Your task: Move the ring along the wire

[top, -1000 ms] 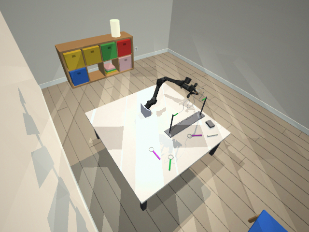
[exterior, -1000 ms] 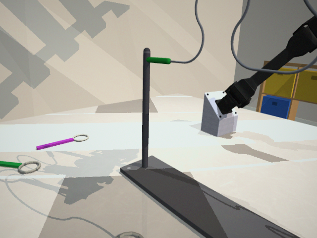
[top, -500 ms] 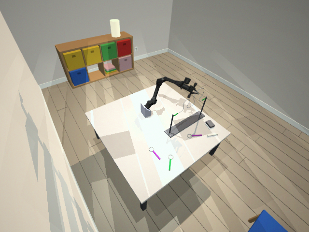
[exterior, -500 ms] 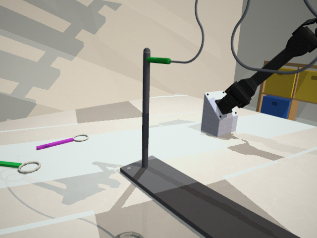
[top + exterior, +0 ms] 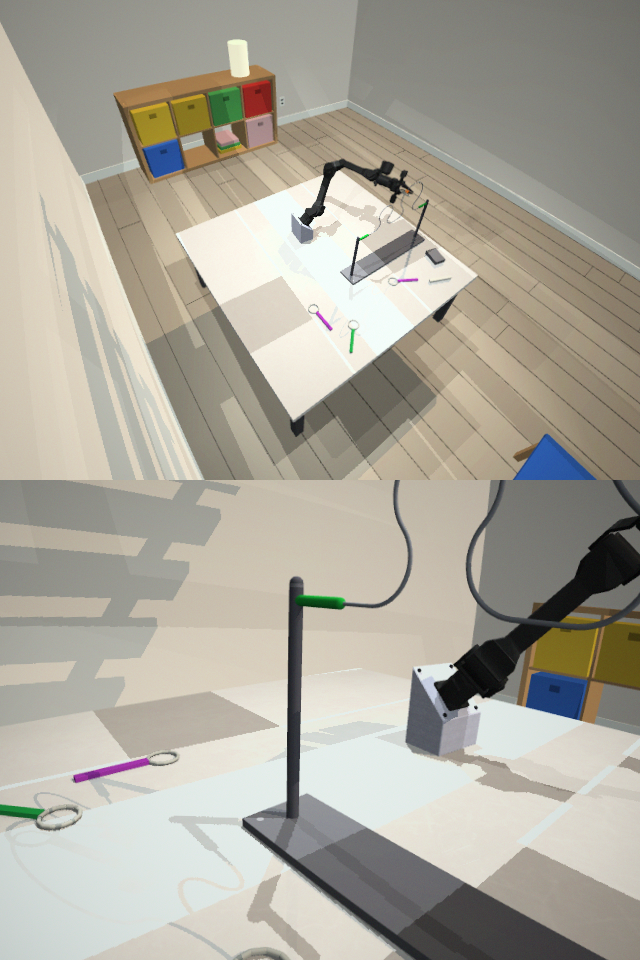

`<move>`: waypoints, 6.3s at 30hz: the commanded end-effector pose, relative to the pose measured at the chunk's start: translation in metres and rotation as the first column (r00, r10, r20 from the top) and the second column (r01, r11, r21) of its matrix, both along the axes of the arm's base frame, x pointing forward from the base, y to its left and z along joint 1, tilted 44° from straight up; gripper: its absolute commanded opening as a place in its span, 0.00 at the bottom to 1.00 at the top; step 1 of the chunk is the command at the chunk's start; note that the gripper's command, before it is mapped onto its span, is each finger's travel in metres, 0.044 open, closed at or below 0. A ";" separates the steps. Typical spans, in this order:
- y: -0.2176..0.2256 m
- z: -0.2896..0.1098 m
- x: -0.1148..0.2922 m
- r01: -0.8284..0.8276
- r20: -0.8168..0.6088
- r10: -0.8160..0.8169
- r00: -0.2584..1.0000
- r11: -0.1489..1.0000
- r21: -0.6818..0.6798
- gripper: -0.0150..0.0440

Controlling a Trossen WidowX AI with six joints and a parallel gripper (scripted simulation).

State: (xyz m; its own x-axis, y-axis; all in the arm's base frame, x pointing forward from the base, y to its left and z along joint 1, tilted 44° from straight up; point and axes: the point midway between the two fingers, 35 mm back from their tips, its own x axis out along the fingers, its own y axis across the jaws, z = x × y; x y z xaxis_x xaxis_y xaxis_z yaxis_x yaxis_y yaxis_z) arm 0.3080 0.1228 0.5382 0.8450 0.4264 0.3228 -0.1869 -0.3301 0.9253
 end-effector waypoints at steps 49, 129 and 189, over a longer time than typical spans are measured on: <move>-0.017 0.012 -0.009 -0.124 0.038 0.127 0.991 0.794 0.595 0.00; 0.044 -0.001 -0.013 -0.139 0.057 0.138 0.989 0.710 0.690 0.00; 0.106 -0.194 0.002 -0.015 0.026 0.041 0.999 0.761 -0.648 0.00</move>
